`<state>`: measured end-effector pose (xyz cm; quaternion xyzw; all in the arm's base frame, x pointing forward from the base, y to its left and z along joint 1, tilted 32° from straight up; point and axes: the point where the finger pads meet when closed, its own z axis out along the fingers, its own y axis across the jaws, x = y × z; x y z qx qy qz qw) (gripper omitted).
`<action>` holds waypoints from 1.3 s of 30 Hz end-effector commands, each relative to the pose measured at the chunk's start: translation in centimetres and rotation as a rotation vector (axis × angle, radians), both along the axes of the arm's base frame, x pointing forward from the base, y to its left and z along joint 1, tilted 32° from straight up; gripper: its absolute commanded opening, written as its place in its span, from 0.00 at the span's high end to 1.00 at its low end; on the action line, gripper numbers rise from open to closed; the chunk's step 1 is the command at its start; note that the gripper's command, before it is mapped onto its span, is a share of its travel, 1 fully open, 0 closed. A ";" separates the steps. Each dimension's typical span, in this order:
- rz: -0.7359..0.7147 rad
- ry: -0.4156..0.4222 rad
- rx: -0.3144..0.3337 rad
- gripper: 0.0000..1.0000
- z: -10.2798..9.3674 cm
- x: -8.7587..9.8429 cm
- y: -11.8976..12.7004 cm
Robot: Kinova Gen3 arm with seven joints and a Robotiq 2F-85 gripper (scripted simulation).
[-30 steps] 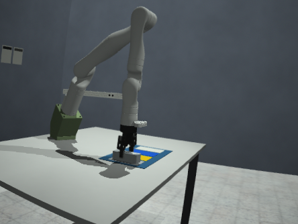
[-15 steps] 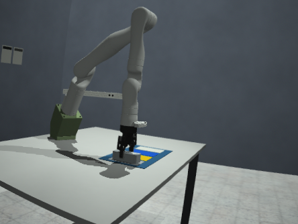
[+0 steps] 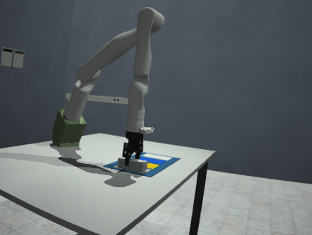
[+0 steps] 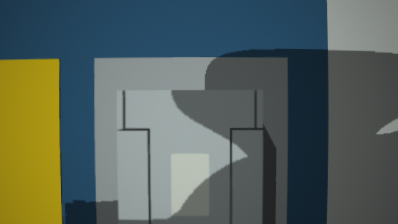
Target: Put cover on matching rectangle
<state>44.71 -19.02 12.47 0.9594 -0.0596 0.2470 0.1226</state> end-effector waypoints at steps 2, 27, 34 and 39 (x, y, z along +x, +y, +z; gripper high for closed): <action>0.000 -0.001 0.000 0.00 0.1 0.0 0.0; 0.000 -0.001 0.000 0.27 0.1 0.0 0.0; 0.000 -0.001 0.000 0.27 0.1 0.0 0.0; 0.000 -0.001 0.000 0.27 0.1 0.0 0.0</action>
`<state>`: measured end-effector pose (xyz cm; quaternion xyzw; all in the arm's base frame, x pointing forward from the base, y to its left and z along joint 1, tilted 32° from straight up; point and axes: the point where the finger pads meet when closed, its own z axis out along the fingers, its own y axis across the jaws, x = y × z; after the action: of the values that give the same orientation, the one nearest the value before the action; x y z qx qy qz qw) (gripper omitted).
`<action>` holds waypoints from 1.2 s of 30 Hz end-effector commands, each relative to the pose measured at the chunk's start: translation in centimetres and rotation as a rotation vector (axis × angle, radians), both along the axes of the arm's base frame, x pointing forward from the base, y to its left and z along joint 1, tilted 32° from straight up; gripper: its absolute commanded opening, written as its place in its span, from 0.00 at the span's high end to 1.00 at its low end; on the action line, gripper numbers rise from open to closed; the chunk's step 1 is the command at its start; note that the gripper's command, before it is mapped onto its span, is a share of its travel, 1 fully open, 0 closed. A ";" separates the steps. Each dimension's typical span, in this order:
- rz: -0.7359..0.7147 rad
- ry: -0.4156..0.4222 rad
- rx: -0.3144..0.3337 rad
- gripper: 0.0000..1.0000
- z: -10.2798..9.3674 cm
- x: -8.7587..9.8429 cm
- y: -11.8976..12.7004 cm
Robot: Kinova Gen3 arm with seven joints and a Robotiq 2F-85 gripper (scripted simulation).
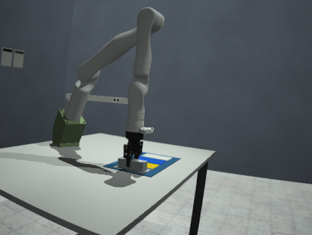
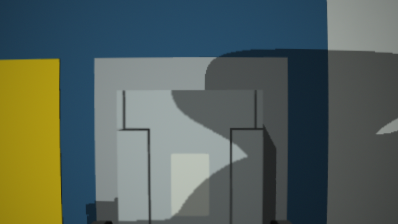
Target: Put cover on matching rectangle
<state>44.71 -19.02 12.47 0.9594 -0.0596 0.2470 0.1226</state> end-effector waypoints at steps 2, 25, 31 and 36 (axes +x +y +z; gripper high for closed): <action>0.000 -0.001 0.000 0.27 0.1 0.0 0.0; 0.000 -0.001 0.000 1.00 0.1 0.0 0.0; 0.000 -0.001 0.000 1.00 0.1 0.0 0.0; 0.000 -0.001 0.000 1.00 0.1 0.0 0.0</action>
<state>44.71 -19.02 12.47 0.9594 -0.0596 0.2470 0.1226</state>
